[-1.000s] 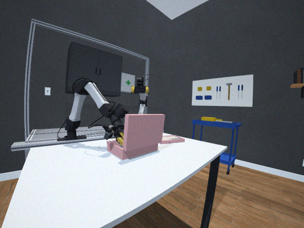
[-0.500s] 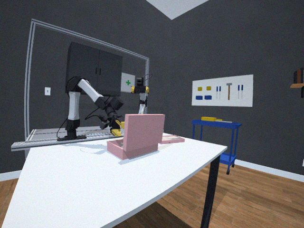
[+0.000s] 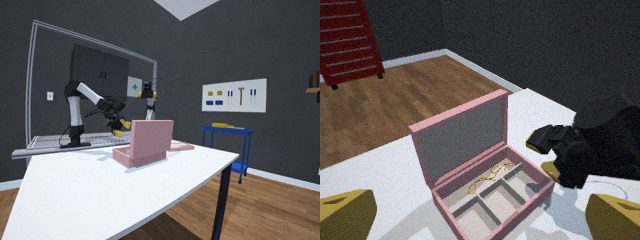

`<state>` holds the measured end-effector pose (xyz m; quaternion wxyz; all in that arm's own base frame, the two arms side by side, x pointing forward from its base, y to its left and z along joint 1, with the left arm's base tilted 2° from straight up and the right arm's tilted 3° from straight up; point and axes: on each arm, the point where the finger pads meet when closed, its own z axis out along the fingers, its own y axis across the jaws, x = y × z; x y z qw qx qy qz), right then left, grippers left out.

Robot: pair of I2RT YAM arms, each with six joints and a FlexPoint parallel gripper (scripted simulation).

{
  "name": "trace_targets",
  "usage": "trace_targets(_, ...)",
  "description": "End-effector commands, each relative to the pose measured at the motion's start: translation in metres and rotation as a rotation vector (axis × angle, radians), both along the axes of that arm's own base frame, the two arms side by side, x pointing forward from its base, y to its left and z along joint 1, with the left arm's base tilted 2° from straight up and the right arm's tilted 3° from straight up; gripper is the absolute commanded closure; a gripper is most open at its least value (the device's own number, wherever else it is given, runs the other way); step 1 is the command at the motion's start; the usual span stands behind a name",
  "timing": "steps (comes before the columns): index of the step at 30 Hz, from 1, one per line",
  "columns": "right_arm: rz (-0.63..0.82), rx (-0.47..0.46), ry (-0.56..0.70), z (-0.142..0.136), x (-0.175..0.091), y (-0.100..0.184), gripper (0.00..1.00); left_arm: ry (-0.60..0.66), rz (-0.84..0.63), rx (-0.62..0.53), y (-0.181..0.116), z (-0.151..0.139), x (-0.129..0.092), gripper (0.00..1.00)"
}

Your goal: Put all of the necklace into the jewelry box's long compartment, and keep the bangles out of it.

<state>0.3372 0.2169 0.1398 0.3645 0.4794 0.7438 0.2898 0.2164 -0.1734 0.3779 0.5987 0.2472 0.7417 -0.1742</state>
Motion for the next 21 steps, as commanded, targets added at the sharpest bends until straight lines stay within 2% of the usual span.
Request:
trace_targets(1, 0.196, -0.141, -0.111, 0.019, -0.003, 0.007, 0.35, -0.027, 0.017, -0.035, 0.005, 0.018, 0.0, 0.0)
trace_targets(7, 0.376, -0.322, -0.177, 0.018, -0.011, 0.003, 0.35, -0.027, 0.017, -0.035, 0.005, 0.018, 0.0, 0.0)
trace_targets(9, 0.376, -0.322, -0.177, 0.018, -0.011, 0.003, 0.35, -0.027, 0.017, -0.035, 0.005, 0.018, 0.0, 0.0)
trace_targets(13, 0.534, -0.474, -0.234, 0.019, -0.018, 0.004, 0.35, -0.027, 0.017, -0.035, 0.005, 0.018, 0.0, 0.0)
trace_targets(21, 0.778, -0.71, -0.308, 0.016, -0.029, 0.002, 0.35, -0.027, 0.017, -0.035, 0.005, 0.018, 0.0, 0.0)
